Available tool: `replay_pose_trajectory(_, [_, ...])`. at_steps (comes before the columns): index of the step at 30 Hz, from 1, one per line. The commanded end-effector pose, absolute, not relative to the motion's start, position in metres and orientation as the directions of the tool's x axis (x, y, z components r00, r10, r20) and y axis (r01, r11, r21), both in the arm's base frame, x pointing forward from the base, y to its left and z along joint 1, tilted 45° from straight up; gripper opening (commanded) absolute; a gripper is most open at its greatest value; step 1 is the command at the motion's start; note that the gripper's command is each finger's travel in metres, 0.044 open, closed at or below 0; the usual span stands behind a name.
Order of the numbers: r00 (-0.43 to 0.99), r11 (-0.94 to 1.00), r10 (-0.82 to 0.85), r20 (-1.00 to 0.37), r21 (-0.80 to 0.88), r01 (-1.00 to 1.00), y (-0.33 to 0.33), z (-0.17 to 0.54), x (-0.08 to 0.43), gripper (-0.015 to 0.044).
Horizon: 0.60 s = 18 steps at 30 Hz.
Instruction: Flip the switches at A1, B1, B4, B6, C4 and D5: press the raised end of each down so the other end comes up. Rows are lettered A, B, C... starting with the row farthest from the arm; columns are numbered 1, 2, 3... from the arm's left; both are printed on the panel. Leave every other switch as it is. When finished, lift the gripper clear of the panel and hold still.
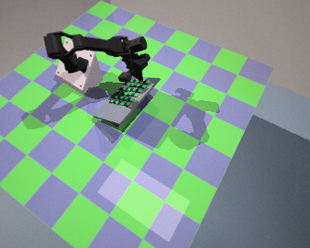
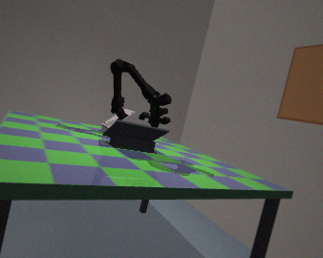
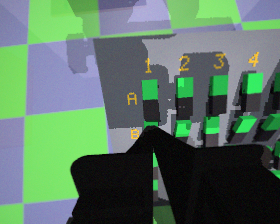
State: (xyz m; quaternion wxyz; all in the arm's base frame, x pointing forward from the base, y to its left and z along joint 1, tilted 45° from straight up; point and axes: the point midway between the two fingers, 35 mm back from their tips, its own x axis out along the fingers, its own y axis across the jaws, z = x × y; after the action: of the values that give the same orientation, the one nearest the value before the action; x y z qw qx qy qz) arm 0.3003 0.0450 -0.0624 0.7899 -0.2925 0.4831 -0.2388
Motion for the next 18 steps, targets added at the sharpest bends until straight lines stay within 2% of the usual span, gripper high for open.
replay_pose_trajectory(1, [0.419,0.712,-0.662,-0.621,-0.697,0.091,0.044,-0.063,0.300,0.0000])
replay_pose_trajectory(5, [0.419,0.715,-0.660,-0.624,-0.693,0.094,0.047,-0.061,0.299,0.0000])
replay_pose_trajectory(11, [0.441,0.714,-0.654,-0.615,-0.695,0.089,0.087,-0.024,0.271,0.0000])
replay_pose_trajectory(18, [0.439,0.715,-0.652,-0.618,-0.694,0.085,0.062,0.004,0.271,0.0000])
